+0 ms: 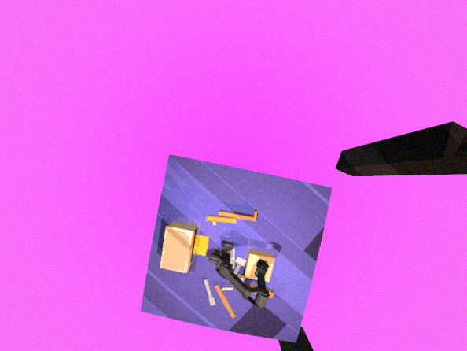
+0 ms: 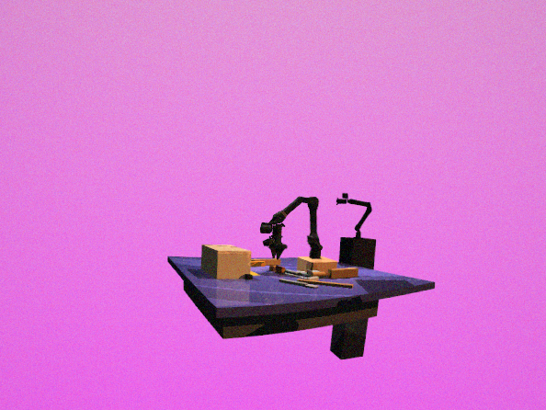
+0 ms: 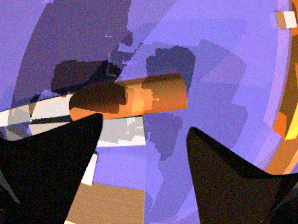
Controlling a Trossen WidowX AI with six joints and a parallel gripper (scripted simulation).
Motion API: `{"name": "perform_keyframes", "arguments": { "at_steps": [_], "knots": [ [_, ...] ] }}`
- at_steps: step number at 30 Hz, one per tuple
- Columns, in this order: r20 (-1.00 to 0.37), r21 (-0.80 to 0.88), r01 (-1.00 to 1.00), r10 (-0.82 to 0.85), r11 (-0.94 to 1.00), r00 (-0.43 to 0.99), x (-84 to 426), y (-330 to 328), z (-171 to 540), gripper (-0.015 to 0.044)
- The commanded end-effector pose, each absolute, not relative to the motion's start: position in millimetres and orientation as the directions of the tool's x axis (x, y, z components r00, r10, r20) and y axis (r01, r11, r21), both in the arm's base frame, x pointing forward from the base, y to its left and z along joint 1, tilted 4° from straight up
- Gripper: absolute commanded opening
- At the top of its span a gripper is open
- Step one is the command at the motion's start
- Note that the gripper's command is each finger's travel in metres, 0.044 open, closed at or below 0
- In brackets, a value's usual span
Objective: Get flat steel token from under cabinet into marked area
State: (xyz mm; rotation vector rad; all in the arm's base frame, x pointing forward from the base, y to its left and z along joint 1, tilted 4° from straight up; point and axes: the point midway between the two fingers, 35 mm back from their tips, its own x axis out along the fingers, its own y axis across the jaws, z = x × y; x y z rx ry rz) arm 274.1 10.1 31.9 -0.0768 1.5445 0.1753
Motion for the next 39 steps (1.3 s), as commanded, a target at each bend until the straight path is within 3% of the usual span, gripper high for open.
{"name": "perform_keyframes", "arguments": {
  "at_steps": [1, 39],
  "knots": [
    [-0.998, 0.057, -0.192, 0.062, 0.980, 0.018, 274.1, 9.8, 32.4, 0.0270],
    [-0.998, 0.046, -0.478, 0.062, 0.877, 0.018, 274.1, 10.1, 32.5, 0.0270]
  ]
}}
